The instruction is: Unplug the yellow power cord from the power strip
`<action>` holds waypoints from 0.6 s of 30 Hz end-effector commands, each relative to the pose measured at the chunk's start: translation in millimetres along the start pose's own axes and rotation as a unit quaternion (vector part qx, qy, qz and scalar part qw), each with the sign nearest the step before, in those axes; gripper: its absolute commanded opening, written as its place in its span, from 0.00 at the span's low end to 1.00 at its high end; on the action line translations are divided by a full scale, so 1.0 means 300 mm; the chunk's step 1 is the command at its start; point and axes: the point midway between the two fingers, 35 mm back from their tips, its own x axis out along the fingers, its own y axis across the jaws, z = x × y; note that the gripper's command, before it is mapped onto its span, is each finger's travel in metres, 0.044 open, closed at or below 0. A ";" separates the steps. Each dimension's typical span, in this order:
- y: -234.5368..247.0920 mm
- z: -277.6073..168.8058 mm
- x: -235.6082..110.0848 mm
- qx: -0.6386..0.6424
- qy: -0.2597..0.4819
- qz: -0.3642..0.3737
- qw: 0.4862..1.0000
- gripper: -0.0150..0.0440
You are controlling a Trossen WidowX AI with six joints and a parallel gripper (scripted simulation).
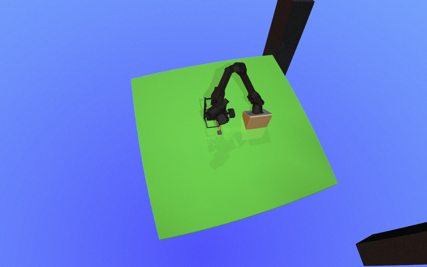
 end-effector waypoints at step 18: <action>0.002 0.112 -0.017 -0.003 -0.021 -0.003 1.000 0.43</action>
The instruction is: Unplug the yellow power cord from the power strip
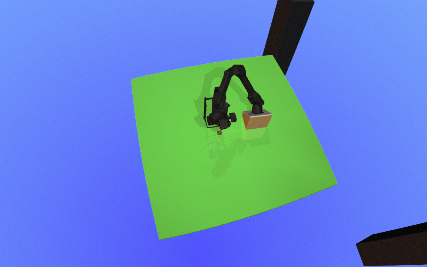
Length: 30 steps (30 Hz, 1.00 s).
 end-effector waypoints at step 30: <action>-0.002 0.190 -0.042 0.003 -0.005 -0.002 1.000 1.00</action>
